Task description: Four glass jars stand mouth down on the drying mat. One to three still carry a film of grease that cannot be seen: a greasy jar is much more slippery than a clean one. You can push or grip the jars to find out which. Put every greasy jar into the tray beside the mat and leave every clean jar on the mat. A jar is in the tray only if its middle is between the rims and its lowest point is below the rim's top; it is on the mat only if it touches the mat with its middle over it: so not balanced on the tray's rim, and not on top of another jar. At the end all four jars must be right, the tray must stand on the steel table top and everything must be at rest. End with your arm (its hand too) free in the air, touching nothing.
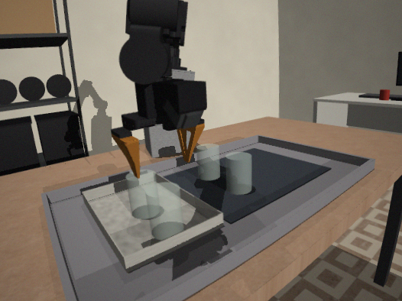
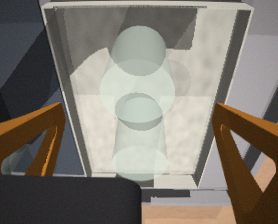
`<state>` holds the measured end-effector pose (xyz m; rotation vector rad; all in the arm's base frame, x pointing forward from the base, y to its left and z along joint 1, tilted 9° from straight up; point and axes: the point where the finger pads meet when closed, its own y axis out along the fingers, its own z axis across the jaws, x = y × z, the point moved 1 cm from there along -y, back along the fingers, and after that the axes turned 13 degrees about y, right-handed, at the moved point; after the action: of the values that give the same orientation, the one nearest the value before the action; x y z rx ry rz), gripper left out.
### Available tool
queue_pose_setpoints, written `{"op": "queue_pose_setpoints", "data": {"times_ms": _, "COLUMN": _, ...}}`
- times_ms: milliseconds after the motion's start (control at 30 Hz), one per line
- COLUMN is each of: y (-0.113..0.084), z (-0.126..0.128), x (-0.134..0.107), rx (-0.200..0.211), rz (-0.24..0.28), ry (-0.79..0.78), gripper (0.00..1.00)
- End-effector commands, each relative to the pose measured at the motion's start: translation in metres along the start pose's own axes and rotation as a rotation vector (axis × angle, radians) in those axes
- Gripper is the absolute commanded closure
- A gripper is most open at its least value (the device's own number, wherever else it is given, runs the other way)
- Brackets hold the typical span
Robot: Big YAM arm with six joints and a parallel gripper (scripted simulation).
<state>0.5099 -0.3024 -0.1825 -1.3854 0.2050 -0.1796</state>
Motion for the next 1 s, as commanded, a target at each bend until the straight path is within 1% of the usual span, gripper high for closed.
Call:
{"op": "queue_pose_setpoints", "data": {"times_ms": 0, "y": -0.03, "z": -0.008, "x": 0.013, "rx": -0.014, "rz": -0.046, "ry": -0.004, "gripper": 0.0}}
{"op": "queue_pose_setpoints", "data": {"times_ms": 833, "y": -0.03, "z": -0.008, "x": 0.013, "rx": -0.014, "rz": -0.046, "ry": -0.004, "gripper": 0.0}}
{"op": "queue_pose_setpoints", "data": {"times_ms": 867, "y": -0.035, "z": -0.012, "x": 0.002, "rx": -0.014, "rz": -0.046, "ry": -0.004, "gripper": 0.0}}
{"op": "queue_pose_setpoints", "data": {"times_ms": 967, "y": -0.035, "z": -0.012, "x": 0.002, "rx": -0.014, "rz": -0.046, "ry": -0.004, "gripper": 0.0}}
